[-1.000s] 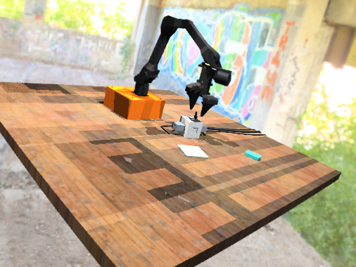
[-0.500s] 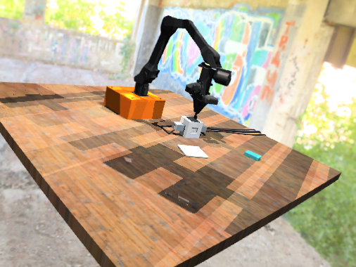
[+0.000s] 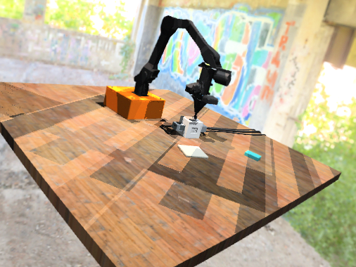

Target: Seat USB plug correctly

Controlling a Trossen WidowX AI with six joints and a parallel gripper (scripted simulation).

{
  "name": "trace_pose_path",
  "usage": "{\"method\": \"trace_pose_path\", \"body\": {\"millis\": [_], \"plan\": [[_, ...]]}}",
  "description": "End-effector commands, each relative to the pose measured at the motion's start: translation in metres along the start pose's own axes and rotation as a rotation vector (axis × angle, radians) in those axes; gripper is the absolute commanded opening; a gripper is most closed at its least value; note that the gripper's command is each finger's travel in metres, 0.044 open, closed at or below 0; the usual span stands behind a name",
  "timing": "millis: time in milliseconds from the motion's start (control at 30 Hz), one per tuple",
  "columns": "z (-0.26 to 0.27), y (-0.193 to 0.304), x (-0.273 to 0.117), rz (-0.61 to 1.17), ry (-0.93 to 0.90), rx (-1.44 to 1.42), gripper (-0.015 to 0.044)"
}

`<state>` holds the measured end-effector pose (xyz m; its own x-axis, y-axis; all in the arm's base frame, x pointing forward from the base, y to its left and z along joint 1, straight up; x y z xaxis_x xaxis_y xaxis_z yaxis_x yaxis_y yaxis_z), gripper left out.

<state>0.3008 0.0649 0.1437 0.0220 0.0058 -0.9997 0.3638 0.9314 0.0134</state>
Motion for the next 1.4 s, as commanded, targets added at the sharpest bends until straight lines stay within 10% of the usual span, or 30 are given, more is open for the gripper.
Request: {"method": "trace_pose_path", "body": {"millis": [0, 1367], "plan": [[0.000, 0.000, 0.000, 0.000, -0.001, 0.000, 0.0000], [0.000, 0.000, -0.026, 0.000, 0.000, 0.000, 0.0000]]}}
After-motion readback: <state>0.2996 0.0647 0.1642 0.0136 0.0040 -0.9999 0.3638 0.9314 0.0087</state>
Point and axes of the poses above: the point midway between the two fingers, 35 mm back from their tips, its own x axis out along the fingers, its own z axis across the jaws, y = z × x, the point moved 9 cm from there along -x, back along the fingers, and after that the axes turned 1 degree about x, right-handed, at the moved point
